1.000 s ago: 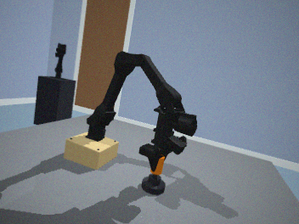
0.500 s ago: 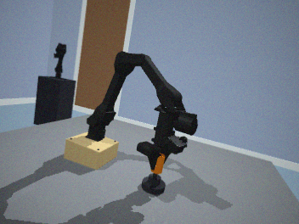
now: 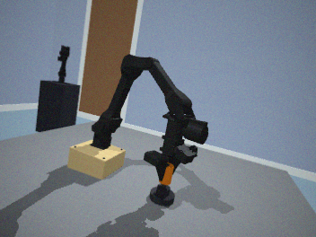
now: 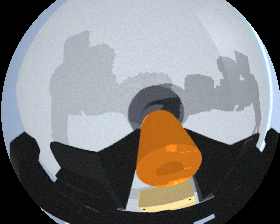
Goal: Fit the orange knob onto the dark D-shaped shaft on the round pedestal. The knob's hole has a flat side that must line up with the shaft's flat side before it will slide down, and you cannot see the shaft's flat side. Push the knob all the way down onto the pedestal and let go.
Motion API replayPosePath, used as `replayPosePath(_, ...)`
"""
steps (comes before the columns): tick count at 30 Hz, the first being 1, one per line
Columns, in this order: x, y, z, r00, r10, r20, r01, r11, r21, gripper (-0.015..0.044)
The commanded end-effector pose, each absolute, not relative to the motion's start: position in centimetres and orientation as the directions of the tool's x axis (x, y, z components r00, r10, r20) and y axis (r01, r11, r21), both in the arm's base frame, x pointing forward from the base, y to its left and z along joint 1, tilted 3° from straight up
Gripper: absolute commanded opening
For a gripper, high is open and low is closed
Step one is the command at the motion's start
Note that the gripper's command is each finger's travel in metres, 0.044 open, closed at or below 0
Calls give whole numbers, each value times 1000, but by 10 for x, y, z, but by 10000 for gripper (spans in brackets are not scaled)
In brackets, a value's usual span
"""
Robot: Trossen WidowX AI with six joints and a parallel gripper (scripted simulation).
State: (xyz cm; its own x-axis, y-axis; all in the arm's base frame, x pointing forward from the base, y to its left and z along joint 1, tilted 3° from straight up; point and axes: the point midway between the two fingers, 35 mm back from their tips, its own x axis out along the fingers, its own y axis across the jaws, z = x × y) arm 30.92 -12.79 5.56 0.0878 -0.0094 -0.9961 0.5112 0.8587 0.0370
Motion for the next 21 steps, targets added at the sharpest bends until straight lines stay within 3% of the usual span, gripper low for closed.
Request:
replayPosePath(1, 310, -128, 56, 92, -12, -996, 516, 856, 38, 0)
replayPosePath(13, 311, -128, 61, 92, -12, -996, 523, 851, 38, 0)
replayPosePath(21, 312, -129, 61, 93, -12, -996, 682, 730, 55, 0)
